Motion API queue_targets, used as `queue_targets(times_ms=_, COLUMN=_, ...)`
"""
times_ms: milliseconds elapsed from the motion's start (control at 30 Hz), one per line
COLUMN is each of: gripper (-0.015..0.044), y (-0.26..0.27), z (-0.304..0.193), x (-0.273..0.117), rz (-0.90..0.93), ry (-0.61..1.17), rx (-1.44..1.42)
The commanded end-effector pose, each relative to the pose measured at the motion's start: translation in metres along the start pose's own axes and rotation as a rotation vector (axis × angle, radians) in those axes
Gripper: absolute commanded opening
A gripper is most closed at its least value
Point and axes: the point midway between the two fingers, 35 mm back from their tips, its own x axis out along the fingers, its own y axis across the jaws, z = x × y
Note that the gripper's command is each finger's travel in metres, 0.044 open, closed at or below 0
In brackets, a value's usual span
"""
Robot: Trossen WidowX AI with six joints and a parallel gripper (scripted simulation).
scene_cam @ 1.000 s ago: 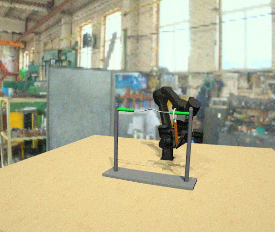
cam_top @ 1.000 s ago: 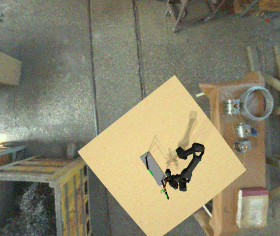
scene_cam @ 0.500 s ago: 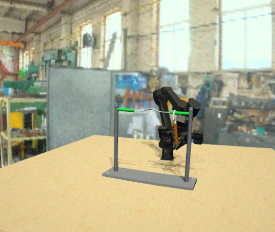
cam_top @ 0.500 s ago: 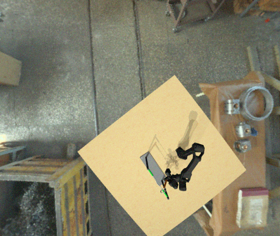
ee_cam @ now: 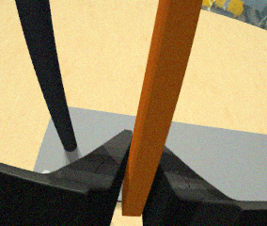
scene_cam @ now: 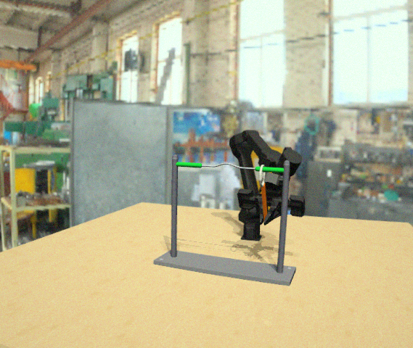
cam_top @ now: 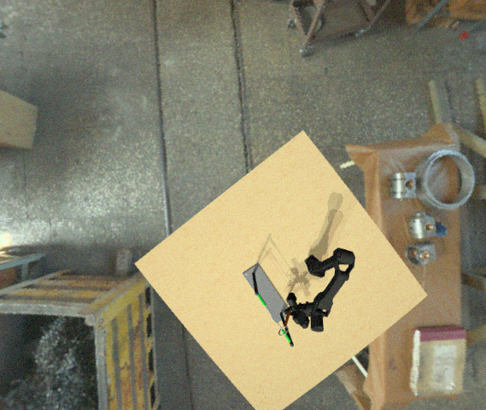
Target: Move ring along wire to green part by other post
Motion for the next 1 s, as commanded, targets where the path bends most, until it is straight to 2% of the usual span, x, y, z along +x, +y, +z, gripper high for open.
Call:
queue_targets(times_ms=0, gripper=0.0113, y=0.0, z=0.0, x=0.0, rz=0.0, ry=0.0, rx=0.0)
queue_targets(times_ms=67, gripper=0.016, y=0.0, z=0.0, x=-0.002, rz=0.0, ry=0.001, rx=0.0)
queue_targets(times_ms=567, gripper=0.016, y=0.0, z=-0.001, x=-0.049, rz=-0.002, ry=0.005, rx=0.003)
queue_targets(times_ms=967, gripper=0.016, y=0.0, z=-0.001, x=-0.05, rz=-0.002, ry=0.005, rx=0.003)
